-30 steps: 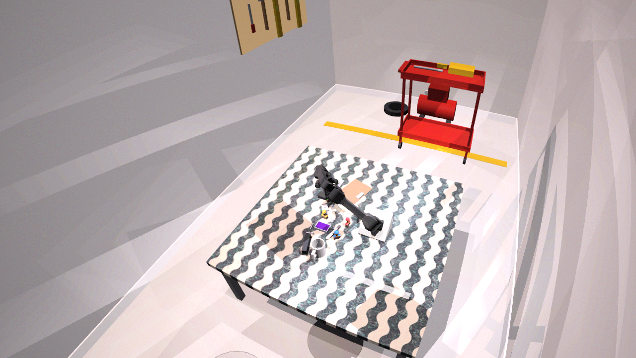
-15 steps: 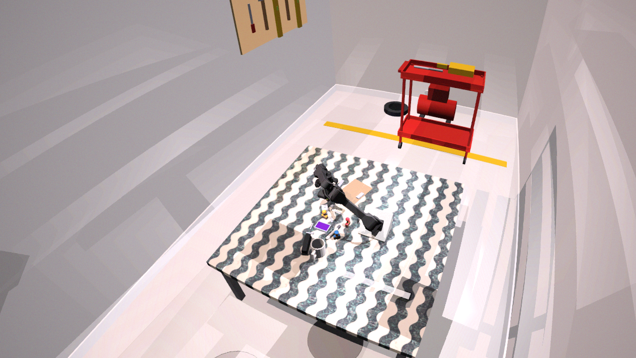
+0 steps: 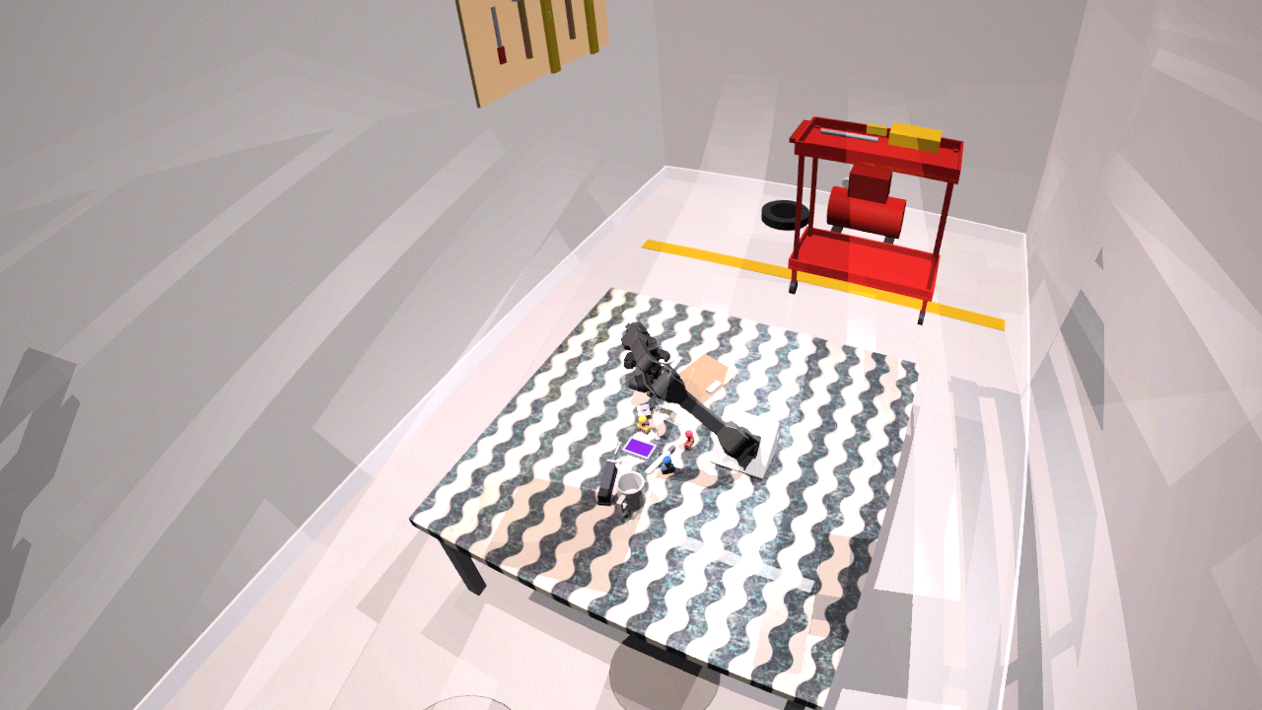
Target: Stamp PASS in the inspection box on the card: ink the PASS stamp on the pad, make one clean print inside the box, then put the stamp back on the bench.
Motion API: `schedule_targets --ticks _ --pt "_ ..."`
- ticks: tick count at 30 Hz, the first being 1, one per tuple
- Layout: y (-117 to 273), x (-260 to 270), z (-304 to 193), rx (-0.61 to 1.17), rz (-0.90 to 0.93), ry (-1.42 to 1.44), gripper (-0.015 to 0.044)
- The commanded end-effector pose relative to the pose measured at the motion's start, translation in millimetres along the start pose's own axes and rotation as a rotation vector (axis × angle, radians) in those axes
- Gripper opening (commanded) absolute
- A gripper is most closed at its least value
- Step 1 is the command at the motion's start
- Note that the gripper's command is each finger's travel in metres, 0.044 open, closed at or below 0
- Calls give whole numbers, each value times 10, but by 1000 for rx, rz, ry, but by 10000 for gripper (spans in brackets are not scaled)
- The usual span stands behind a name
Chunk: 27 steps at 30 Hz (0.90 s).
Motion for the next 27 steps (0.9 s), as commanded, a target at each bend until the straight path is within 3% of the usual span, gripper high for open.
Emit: schedule_targets --ticks 1,27 --pt "33 3 11 -2 -7 10 0" --pt "162 5 7 -2 -10 10 0"
Point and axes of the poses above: the point midway between the two fingers, 35 mm back from their tips, its own y axis back along the fingers, its own x axis across the jaws, z = x × y, the point moved 4 cm from there along y, back along the fingers, and after that the axes turned 8 degrees about -y, right-handed, at the moved point
